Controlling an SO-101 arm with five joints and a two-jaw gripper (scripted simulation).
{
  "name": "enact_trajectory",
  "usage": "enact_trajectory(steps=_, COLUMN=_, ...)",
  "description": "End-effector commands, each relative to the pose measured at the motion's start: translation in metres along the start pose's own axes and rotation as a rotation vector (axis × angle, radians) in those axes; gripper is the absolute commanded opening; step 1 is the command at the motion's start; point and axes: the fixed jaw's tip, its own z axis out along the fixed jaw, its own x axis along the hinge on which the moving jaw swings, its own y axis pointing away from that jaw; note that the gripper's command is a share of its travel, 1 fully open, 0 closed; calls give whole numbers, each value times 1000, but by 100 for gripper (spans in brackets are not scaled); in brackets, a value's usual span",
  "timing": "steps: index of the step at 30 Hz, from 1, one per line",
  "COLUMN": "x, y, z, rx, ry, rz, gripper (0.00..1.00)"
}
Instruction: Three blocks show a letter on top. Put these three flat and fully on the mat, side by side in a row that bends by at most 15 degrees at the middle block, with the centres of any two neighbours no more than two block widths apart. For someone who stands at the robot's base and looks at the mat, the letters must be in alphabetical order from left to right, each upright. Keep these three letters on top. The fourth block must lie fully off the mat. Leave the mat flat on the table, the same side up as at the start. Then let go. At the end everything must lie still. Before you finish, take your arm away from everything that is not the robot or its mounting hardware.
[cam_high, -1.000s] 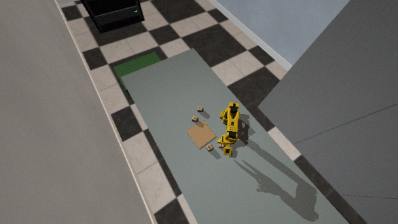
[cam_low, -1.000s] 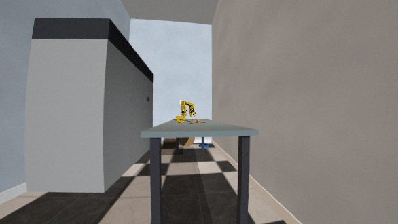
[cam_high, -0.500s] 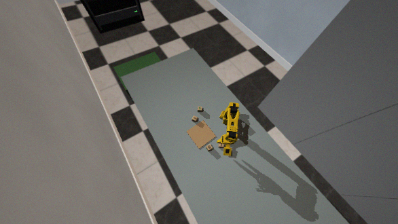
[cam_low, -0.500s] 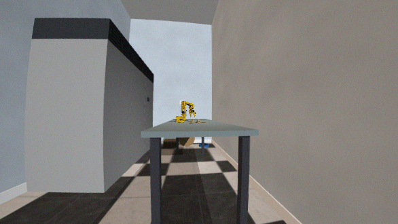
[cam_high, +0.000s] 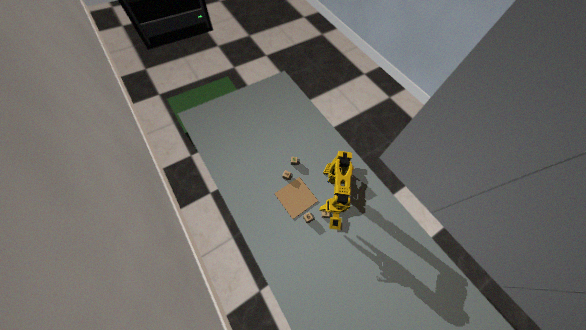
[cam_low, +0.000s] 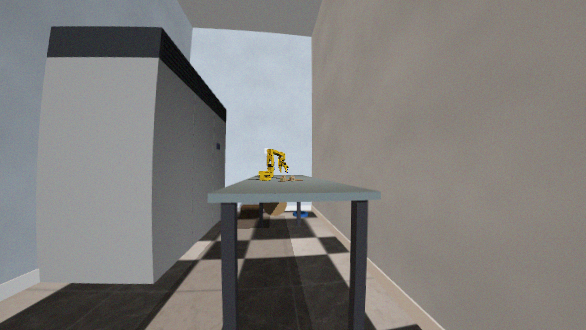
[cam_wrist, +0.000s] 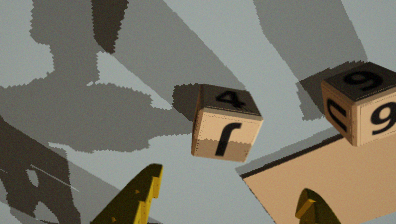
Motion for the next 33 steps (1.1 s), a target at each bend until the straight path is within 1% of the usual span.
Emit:
enact_trajectory(steps=1, x=-15, y=1, z=-17, rx=1, ry=-119, rz=0, gripper=35)
enact_trajectory(steps=11, x=-15, y=1, z=-16, rx=1, ry=-119, rz=0, gripper=35)
enact_trajectory(steps=19, x=-17, y=1, z=-9, rx=1, ry=-119, rz=0, gripper=35)
enact_trajectory(steps=21, x=-17, y=1, z=-9, rx=1, ry=-119, rz=0, gripper=35)
enact_trajectory(steps=33, x=-19, y=1, z=11, rx=1, ry=-119, rz=0, gripper=35)
